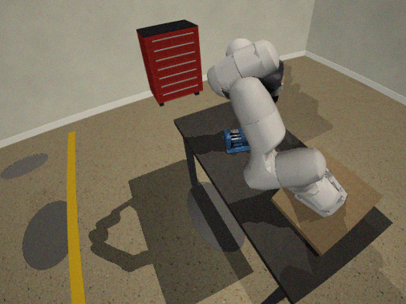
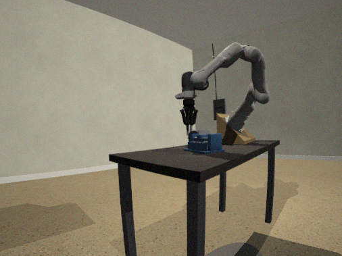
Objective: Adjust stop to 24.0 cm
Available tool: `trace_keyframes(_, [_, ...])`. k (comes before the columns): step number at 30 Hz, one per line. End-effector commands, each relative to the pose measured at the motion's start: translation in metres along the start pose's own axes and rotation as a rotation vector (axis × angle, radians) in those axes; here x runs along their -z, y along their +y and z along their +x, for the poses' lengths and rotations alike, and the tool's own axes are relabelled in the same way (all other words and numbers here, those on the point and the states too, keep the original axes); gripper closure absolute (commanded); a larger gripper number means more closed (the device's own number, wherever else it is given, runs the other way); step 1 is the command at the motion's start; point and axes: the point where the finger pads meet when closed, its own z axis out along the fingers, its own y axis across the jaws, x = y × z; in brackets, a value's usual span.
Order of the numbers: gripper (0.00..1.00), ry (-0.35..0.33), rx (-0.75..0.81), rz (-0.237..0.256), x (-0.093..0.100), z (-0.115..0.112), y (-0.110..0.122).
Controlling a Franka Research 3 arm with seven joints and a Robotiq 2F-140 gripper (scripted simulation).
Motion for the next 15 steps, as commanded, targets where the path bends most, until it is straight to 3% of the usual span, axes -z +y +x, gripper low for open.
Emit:
trace_keyframes(1, [0.96,0.003,-0.004,-0.001,-0.0015,0.0007,-0.0017])
trace_keyframes(15, [0.96,0.003,-0.004,-0.001,-0.0024,0.0007,-0.0039])
